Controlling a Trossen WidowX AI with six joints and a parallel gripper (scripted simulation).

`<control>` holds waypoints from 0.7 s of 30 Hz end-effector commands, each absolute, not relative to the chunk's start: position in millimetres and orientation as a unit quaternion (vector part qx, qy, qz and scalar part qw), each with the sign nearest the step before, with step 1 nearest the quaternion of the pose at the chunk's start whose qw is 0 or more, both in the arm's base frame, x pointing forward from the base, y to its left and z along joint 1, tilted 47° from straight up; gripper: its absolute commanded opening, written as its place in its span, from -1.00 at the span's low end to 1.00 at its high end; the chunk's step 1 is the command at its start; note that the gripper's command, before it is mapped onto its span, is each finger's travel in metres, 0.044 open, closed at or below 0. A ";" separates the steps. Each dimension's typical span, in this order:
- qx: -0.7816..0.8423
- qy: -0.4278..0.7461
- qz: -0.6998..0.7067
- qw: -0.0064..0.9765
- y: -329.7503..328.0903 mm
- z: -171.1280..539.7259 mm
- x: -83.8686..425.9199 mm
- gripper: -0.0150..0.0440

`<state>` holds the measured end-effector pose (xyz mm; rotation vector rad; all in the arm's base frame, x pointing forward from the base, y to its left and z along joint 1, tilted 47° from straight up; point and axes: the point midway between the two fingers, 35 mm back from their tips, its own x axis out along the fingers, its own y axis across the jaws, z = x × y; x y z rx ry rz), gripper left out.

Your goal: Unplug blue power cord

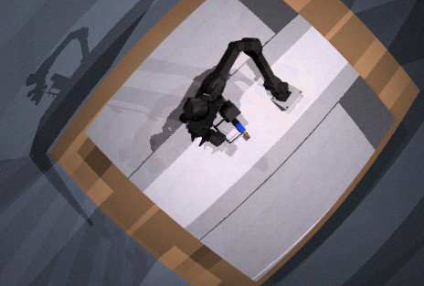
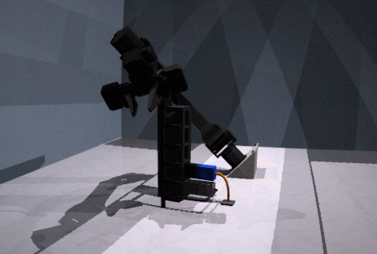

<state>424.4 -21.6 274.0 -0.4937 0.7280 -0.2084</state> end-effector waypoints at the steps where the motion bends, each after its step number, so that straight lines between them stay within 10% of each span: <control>1: -0.316 0.411 -0.041 0.854 15.3 230.8 417.2 0.05; 21: -0.541 0.664 0.137 0.499 34.4 84.6 322.0 0.05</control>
